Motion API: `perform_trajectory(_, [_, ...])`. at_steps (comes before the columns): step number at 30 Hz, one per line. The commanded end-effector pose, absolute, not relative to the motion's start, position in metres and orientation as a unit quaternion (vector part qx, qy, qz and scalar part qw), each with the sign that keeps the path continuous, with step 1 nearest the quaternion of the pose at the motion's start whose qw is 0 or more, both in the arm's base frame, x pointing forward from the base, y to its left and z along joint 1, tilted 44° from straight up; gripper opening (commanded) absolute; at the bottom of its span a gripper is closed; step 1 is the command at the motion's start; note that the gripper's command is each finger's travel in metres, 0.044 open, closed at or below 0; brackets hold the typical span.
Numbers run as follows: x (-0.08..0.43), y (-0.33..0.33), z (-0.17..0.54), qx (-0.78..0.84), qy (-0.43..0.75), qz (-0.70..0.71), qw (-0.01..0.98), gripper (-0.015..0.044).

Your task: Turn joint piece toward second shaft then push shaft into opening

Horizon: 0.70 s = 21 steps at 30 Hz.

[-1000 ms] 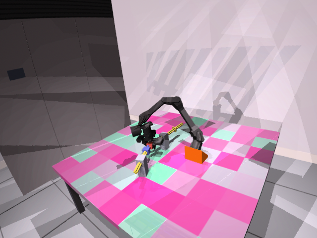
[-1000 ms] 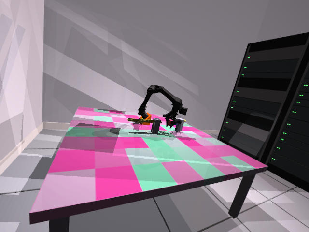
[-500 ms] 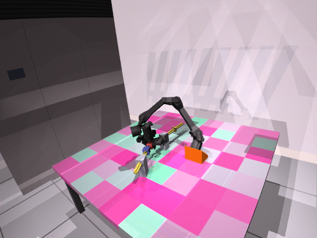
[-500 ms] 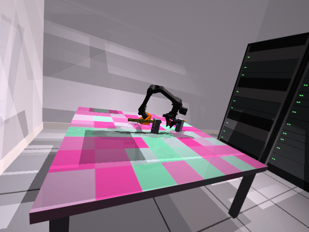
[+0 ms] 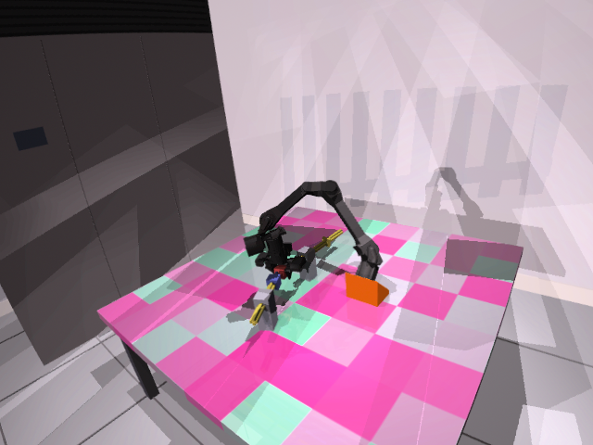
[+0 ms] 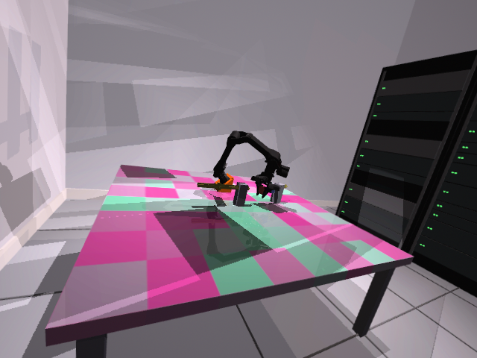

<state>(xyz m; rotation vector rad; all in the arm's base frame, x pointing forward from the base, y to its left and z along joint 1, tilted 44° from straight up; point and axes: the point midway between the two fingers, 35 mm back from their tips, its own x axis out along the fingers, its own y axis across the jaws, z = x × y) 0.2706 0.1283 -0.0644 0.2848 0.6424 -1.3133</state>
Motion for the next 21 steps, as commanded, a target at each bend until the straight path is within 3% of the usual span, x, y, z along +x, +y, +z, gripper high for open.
perform_trajectory(1, [0.2704, 0.1283, -0.0643, 0.130, 0.290, -0.599, 0.735, 0.0000])
perform_trajectory(13, [0.2706, 0.1283, -0.0644, 0.130, 0.292, -0.598, 0.735, 0.0000])
perform_trajectory(18, [0.2706, 0.1283, -0.0644, 0.130, 0.292, -0.598, 0.735, 0.0131])
perform_trajectory(21, [0.2706, 0.1283, -0.0644, 0.130, 0.292, -0.598, 0.735, 0.0147])
